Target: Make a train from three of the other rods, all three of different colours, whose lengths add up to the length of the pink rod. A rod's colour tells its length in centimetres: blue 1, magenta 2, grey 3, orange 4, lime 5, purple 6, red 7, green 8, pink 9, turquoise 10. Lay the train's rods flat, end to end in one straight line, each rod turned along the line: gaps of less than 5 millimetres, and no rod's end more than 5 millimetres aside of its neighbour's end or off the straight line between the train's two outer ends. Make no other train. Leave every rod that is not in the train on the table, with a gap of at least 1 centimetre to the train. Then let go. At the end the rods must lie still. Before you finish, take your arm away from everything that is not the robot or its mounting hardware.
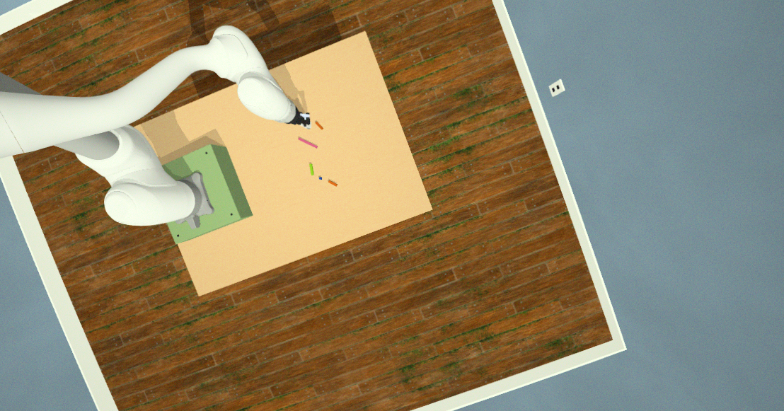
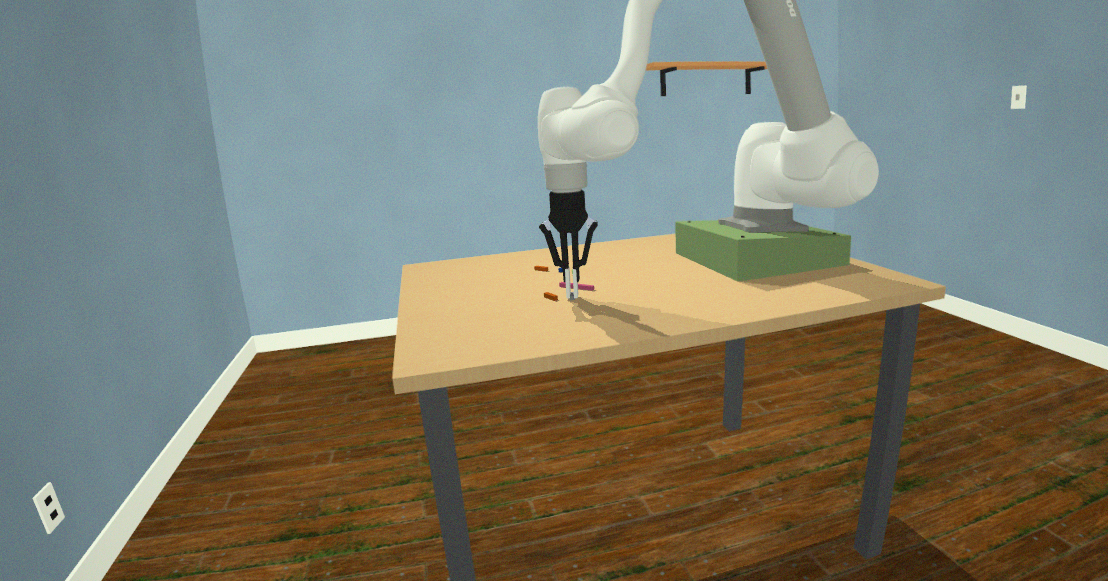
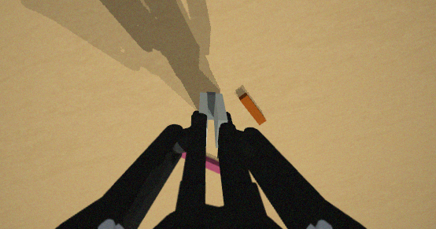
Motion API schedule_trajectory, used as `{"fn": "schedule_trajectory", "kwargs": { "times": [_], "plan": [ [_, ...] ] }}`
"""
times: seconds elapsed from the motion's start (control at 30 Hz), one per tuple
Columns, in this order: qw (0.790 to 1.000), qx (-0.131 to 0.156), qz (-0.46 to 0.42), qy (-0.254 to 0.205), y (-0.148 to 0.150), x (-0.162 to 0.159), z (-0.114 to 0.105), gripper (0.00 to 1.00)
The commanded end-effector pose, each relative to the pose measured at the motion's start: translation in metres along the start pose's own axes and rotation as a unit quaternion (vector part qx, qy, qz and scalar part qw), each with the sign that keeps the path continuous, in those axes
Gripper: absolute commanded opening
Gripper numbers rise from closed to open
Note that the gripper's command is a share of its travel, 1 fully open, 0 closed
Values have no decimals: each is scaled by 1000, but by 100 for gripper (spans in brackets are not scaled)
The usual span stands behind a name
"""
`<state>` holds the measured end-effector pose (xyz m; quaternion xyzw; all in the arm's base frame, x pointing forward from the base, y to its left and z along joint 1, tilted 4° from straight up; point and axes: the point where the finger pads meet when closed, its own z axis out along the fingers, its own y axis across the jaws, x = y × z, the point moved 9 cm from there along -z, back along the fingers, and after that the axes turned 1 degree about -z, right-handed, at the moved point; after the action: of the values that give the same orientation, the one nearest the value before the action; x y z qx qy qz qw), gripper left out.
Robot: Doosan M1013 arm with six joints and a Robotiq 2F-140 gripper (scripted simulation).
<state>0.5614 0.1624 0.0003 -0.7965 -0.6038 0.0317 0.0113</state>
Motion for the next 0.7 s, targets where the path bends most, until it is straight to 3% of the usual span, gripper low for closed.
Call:
{"fn": "schedule_trajectory", "kwargs": {
  "times": [0.0, 0.33, 0.53, 0.67],
  "plan": [
    [1000, 2, -1, -3, -5, 0, 3, 3],
    [1000, 2, -1, -3, -5, 0, 0, 3],
    [1000, 2, -1, -3, -5, 0, -16, 3],
    [1000, 2, -1, -3, -5, 0, -44, 3]
  ]
}}
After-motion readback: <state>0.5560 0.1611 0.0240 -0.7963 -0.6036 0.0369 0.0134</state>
